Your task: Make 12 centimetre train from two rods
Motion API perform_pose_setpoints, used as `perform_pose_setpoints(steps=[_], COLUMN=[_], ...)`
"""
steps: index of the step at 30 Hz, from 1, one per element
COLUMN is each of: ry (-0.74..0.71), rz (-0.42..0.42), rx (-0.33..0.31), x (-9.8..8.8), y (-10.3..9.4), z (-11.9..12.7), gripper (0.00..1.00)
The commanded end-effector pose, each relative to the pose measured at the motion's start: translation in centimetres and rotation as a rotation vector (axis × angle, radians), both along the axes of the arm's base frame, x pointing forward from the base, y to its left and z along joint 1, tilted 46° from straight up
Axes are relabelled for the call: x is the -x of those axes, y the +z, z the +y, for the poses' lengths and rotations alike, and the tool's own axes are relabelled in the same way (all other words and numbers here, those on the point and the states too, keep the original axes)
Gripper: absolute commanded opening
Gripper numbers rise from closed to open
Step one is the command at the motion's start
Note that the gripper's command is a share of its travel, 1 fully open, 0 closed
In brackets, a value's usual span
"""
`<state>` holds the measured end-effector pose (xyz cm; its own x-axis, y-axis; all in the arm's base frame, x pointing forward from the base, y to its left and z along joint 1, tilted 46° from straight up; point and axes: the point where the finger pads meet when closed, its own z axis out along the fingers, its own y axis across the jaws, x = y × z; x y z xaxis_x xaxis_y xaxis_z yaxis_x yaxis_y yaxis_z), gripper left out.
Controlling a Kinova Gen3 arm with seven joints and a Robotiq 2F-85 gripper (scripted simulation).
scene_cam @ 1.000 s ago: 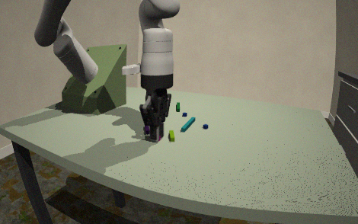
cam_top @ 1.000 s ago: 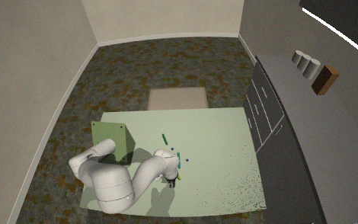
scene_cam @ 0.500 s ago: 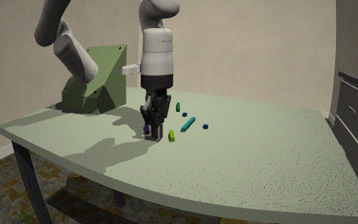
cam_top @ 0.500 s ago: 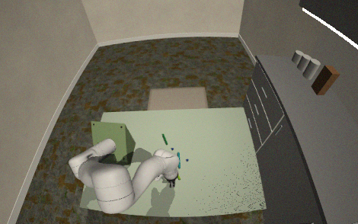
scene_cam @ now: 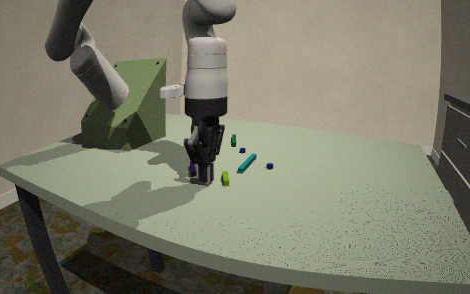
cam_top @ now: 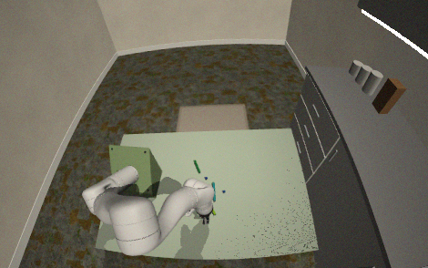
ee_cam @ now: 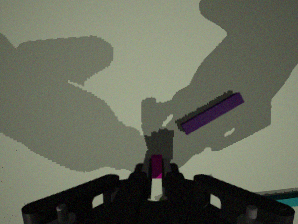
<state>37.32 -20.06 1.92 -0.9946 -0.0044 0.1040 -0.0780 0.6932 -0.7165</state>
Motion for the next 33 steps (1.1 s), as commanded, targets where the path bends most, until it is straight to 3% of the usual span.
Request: perform_pose_setpoints(steps=[1,12,24,33], ry=[-0.003,-0.003,0.002,0.000], rz=[-0.003,-0.004,0.003,-0.005], rx=[-0.001,-0.001,-0.007,-0.002], x=[0.1,0.0,-0.5,-0.8], y=[-0.1,0.3,5.2,6.9], z=[-0.1,0.3,5.9,7.1], gripper=[0.05,0.05,0.05,0.05])
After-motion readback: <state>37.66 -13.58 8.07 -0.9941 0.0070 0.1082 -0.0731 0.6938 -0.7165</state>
